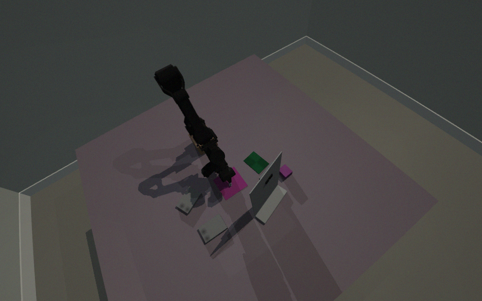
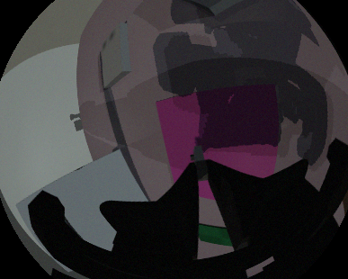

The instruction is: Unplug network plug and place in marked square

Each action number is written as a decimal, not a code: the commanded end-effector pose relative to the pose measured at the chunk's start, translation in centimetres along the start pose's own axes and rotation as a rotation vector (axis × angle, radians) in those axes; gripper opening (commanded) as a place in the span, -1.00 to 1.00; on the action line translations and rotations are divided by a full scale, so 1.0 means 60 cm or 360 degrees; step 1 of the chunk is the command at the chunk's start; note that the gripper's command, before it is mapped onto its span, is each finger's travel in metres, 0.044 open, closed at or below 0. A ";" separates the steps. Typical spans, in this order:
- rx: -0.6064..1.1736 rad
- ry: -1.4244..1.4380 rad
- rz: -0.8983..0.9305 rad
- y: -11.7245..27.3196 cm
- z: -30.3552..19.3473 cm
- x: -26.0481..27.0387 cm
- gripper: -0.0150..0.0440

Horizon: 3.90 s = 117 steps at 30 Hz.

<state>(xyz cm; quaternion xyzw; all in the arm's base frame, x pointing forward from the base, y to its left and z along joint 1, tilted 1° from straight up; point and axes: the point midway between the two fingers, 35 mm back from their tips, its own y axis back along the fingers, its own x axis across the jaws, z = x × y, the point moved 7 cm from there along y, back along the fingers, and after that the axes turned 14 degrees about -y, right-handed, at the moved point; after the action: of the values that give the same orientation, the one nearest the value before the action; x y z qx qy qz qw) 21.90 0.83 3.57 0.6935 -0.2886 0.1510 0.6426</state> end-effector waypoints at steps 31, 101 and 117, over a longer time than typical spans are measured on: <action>0.0000 0.0000 0.0000 0.003 0.000 -0.002 0.04; 0.0001 0.0002 0.0001 0.086 -0.011 0.042 0.04; 0.0001 0.0002 0.0001 0.116 -0.015 0.057 0.04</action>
<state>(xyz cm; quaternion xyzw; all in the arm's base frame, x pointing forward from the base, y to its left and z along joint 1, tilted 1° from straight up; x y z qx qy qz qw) 20.60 0.95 10.66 0.6952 -0.2847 0.1512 0.6425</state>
